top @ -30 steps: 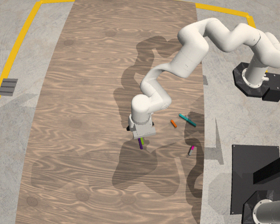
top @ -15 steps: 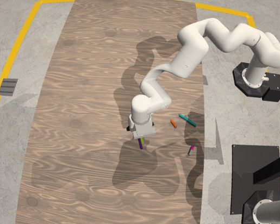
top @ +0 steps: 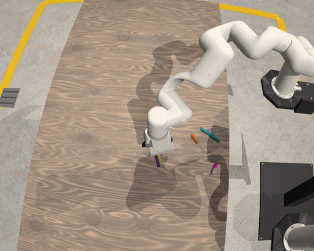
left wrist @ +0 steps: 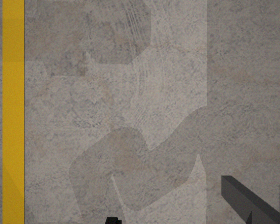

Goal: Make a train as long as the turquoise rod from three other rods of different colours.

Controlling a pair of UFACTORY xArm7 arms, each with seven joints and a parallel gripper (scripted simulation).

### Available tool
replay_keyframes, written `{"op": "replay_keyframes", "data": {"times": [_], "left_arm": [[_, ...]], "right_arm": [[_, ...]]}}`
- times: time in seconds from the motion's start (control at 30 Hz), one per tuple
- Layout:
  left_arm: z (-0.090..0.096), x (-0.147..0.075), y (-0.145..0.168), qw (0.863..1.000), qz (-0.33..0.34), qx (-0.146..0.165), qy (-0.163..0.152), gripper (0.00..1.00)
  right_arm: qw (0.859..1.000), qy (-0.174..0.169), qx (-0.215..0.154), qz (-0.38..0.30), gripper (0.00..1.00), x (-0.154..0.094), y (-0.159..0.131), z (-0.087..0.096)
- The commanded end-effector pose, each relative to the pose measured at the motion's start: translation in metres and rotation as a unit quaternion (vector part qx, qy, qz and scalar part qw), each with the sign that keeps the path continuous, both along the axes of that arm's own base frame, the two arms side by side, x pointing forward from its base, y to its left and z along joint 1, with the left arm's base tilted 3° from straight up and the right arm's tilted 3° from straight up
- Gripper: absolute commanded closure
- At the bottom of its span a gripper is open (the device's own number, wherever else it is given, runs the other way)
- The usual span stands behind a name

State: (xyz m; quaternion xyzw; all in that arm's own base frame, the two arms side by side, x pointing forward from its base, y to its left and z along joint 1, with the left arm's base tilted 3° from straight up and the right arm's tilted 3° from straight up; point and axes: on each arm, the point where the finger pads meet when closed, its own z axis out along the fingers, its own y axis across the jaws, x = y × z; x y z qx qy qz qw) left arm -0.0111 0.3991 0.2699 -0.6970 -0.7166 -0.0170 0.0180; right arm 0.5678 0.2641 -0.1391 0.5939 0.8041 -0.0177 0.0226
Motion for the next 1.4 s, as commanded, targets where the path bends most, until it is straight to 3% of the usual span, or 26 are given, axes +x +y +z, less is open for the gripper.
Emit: {"op": "replay_keyframes", "data": {"times": [0.0, 1.37], "left_arm": [[0.0019, 0.0000, 0.0011, 1.000, 0.000, 0.002, 0.000, 0.00], [0.0019, 0.0000, 0.0011, 1.000, 0.000, 0.002, 0.000, 0.00]], "right_arm": [[1.000, -0.002, 0.001, 0.000, 0.74, 0.0019, 0.0010, 0.0008], [1.000, -0.002, 0.001, 0.000, 0.74, 0.0020, 0.0006, -0.0065]]}}
